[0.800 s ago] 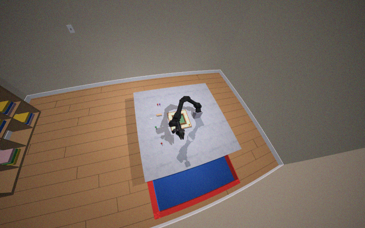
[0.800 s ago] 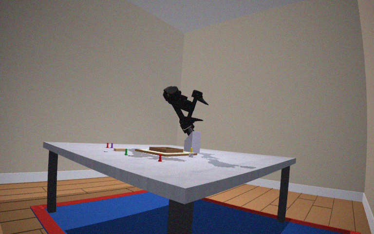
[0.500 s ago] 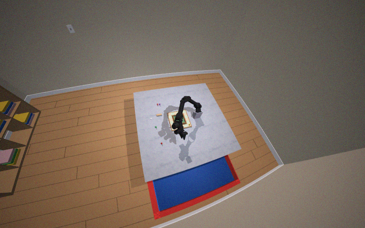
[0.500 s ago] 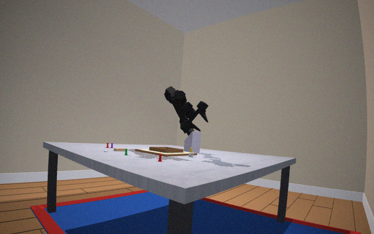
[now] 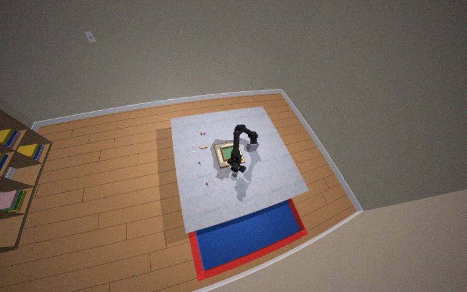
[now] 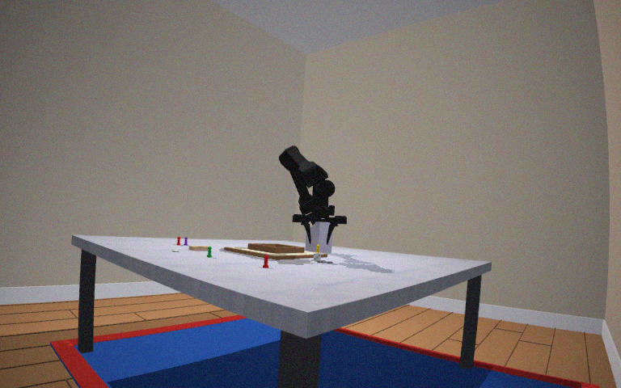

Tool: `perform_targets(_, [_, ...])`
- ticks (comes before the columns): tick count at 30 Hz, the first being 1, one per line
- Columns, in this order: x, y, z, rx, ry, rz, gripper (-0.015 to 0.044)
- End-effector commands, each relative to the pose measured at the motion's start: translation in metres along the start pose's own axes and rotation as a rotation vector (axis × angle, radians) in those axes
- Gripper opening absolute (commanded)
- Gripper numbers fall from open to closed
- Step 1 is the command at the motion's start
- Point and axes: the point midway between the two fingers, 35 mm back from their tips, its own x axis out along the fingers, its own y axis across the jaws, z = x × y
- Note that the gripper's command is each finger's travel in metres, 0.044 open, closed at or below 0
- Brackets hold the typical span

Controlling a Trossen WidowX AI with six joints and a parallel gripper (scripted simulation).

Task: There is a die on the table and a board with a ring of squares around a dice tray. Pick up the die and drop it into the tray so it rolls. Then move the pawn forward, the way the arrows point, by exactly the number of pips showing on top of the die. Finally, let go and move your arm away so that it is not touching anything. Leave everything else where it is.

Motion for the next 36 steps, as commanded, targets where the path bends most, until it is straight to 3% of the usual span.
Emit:
perform_targets(1, [0.003,-0.002,-0.005,-0.029,0.017,-0.029,0.0275])
perform_targets(36, [0.05,-0.003,-0.006,-0.028,0.018,-0.031,0.0275])
